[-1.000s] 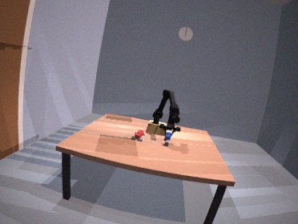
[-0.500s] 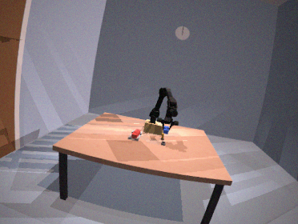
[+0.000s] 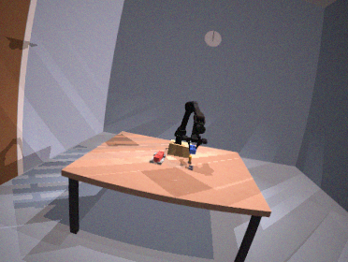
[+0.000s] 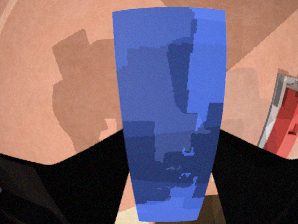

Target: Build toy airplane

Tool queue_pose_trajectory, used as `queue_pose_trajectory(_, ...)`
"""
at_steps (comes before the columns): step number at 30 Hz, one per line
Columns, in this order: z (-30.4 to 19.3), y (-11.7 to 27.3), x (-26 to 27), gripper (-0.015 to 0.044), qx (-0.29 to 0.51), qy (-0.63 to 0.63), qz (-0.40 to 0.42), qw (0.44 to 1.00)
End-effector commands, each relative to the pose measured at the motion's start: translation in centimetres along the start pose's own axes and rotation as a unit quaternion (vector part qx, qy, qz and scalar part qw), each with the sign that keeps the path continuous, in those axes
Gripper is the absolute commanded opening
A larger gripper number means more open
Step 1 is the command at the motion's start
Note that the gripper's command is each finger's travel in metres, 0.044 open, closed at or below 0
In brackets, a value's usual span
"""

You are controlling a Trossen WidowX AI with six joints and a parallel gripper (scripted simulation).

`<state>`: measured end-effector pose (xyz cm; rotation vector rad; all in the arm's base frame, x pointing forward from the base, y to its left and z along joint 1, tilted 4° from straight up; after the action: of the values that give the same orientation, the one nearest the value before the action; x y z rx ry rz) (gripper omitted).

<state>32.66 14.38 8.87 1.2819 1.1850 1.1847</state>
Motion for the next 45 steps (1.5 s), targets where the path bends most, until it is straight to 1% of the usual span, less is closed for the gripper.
queue_pose_trajectory(1,0.5,0.1,-1.2,0.0000,-0.006,0.030,0.001,1.000)
queue_pose_trajectory(23,1.7,-1.0,-8.3,0.0000,-0.007,0.215,-0.004,0.977)
queue_pose_trajectory(45,1.4,-2.1,-15.5,0.0000,-0.004,0.396,-0.009,0.918)
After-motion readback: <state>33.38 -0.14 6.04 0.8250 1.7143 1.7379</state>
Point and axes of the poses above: the point midway between the two fingers, 35 mm back from their tips, its own y axis back along the fingers, its own x axis across the jaws, z = x × y, the point moved 1 cm from there along y, back along the fingers, and after that the axes turned 10 degrees about -y, right-handed, at the moved point
